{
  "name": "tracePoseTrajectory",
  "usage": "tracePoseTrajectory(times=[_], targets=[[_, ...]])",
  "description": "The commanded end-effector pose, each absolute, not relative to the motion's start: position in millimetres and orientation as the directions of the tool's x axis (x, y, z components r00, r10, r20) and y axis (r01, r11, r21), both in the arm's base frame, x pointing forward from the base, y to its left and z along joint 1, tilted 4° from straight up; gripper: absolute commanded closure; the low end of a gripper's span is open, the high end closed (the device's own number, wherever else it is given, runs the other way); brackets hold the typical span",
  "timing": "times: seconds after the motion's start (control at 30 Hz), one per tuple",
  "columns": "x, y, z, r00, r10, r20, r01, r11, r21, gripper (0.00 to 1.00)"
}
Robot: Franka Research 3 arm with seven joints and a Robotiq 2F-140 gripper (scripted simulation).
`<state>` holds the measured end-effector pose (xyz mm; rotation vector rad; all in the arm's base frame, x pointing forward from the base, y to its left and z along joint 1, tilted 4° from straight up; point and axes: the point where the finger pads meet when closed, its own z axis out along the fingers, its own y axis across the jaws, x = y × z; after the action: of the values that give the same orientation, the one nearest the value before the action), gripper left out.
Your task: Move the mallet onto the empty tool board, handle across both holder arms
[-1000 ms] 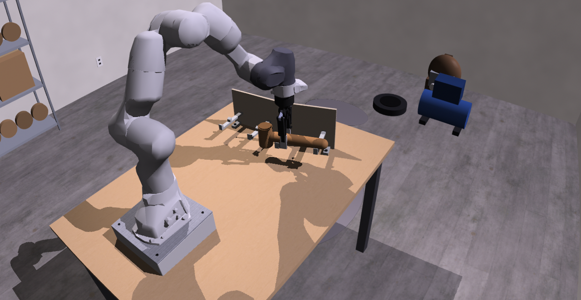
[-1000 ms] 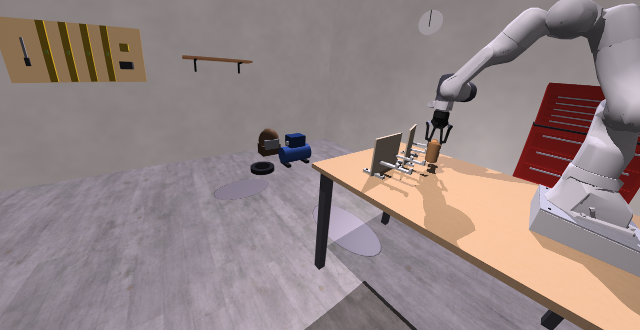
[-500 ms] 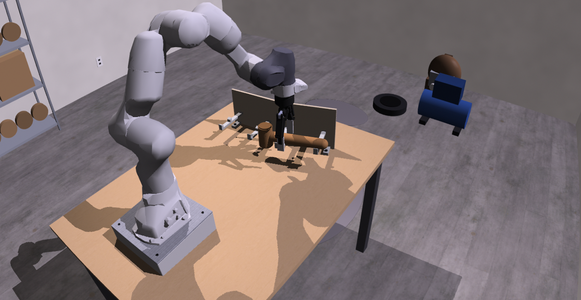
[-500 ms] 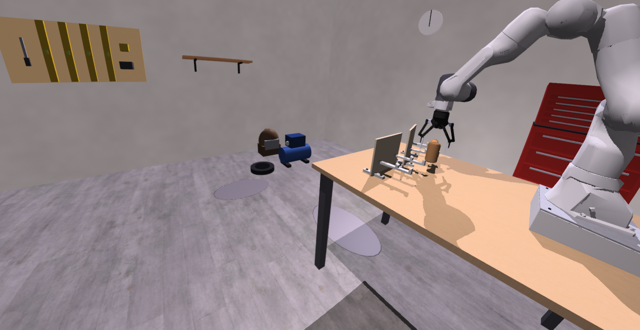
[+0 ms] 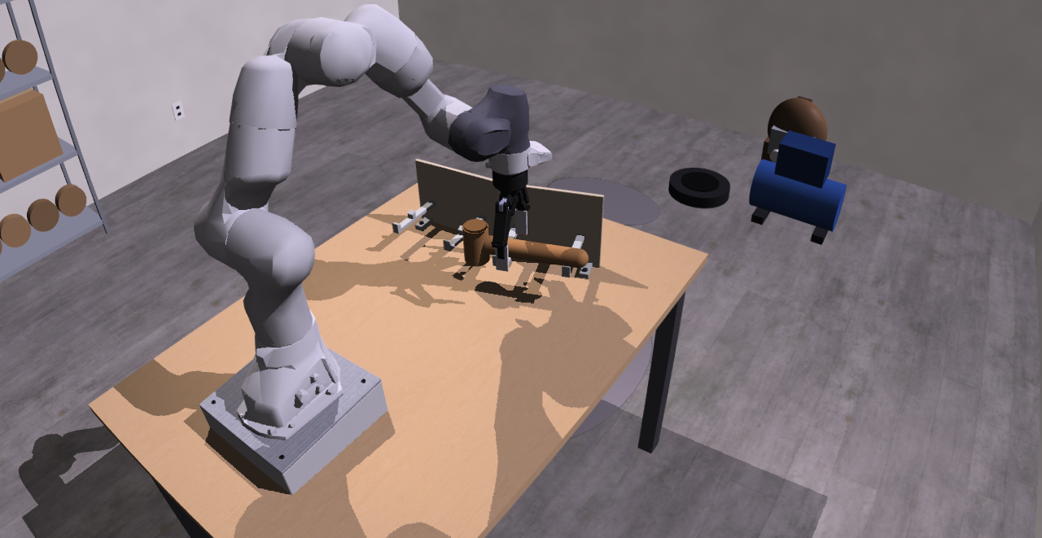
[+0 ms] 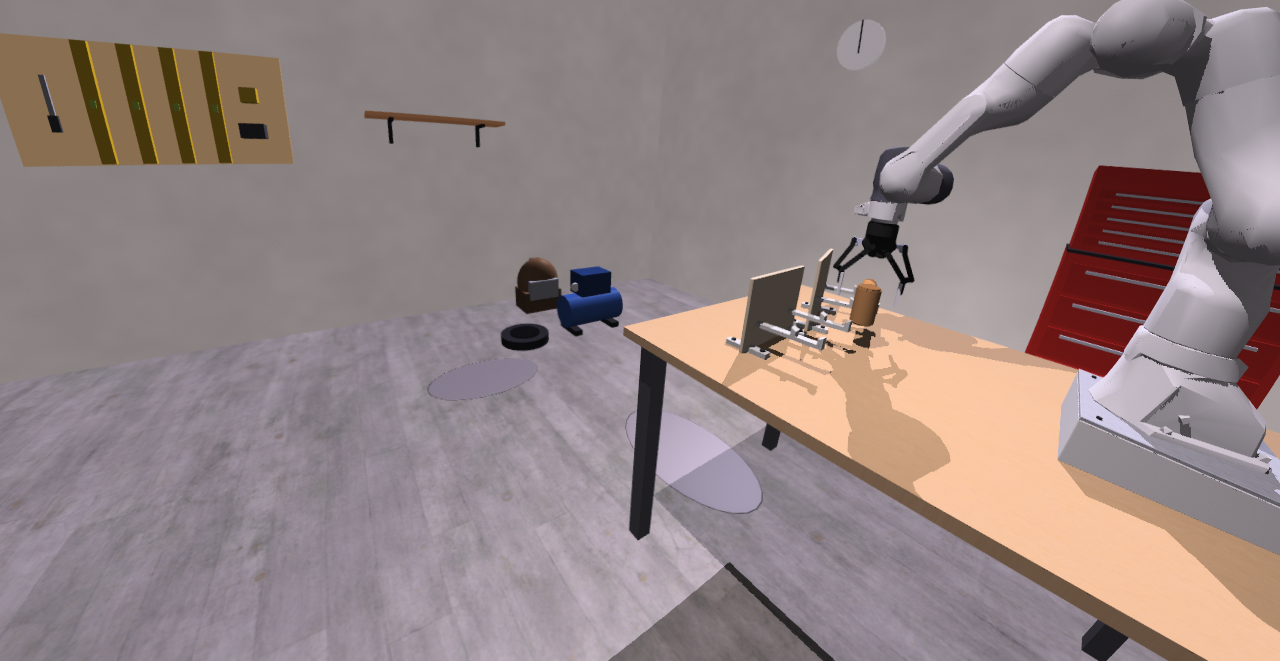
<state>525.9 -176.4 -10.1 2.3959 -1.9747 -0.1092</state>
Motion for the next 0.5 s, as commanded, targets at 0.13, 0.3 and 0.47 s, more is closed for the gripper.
tracePoseTrajectory(times=[0.13,0.3,0.47], targets=[[527.4,-177.1,-9.3,0.191,-0.981,-0.032,-0.979,-0.193,0.067,0.0],[527.5,-177.1,-8.5,0.191,-0.981,-0.032,-0.979,-0.193,0.067,0.0],[532.3,-178.1,46.3,0.192,-0.981,-0.032,-0.979,-0.194,0.066,0.0]])
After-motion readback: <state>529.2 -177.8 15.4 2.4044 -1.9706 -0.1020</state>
